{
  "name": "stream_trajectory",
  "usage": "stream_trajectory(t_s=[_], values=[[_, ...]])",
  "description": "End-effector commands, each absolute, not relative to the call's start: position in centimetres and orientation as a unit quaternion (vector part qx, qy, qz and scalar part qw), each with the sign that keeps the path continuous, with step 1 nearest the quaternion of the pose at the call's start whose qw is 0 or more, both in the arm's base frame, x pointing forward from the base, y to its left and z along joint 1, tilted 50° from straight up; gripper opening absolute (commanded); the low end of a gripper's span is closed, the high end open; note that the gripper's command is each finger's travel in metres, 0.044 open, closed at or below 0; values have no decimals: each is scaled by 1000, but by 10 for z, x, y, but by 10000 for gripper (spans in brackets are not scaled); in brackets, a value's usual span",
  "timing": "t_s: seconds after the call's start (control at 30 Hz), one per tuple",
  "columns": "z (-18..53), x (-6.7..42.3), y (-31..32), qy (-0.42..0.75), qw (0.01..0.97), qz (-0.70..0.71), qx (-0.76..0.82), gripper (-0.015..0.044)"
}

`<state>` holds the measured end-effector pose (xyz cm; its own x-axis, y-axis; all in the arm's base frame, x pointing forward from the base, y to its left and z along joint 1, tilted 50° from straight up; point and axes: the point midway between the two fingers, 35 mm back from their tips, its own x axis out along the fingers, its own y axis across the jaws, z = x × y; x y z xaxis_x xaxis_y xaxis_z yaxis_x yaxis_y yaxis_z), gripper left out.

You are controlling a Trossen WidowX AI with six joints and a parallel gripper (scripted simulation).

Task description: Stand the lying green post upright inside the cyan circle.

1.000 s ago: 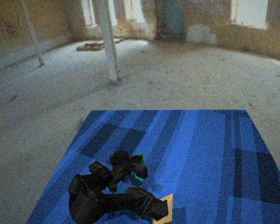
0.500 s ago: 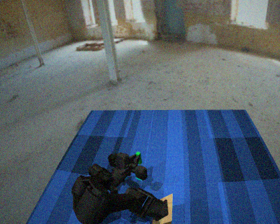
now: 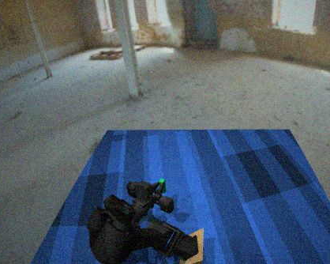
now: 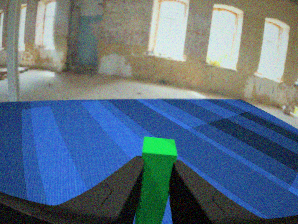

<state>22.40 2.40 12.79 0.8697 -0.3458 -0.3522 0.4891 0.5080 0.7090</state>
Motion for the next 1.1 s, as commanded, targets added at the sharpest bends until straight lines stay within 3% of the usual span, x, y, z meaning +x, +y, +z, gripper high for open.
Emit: stream_trajectory(t_s=[0.0, 1.07], values=[[127, 223, 24, 81, 863, -242, 435, 23], [97, 234, 58, 104, 869, -247, 416, 23]])
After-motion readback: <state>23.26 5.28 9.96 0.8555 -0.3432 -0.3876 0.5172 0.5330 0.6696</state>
